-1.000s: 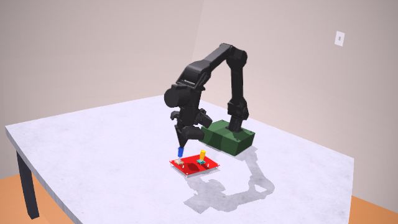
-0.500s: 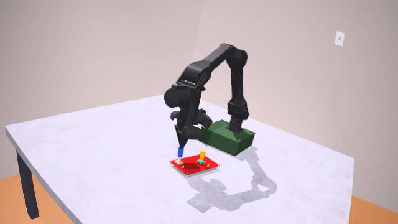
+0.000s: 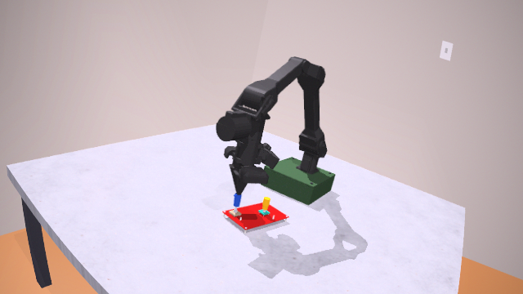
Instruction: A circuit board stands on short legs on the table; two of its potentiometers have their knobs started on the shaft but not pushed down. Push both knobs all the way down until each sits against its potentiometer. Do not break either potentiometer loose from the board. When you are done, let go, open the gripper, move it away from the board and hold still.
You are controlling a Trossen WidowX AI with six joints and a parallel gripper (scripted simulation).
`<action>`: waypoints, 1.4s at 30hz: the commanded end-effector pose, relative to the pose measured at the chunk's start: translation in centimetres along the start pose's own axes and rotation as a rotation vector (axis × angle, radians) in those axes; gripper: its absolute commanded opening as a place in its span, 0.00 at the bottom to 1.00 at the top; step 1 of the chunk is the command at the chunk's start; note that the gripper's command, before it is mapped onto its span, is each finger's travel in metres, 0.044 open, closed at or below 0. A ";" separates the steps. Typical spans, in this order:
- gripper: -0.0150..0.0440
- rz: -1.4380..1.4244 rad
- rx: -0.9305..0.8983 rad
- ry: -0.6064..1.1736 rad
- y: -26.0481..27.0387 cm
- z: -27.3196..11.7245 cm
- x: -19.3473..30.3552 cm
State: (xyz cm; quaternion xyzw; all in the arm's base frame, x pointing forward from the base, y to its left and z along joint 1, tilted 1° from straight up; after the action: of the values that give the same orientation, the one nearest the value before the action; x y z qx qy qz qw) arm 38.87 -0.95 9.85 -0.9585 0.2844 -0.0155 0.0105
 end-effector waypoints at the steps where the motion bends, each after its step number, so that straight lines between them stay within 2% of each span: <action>1: 0.25 -0.003 -0.009 -0.006 -0.1 1.6 0.2; 42: 0.25 -0.003 -0.009 -0.006 -0.1 2.5 0.2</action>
State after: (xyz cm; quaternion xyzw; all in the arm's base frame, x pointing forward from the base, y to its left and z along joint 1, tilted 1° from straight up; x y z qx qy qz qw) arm 38.82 -0.94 9.20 -0.9585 0.2843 -0.0179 0.0111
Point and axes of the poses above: the point midway between the two fingers, 35 mm back from their tips, its own z axis out along the fingers, its own y axis across the jaws, x = y × z, the point moved 5 cm from there along -z, back along the fingers, and after that the axes turned 3 degrees about -z, right-handed, at the moved point
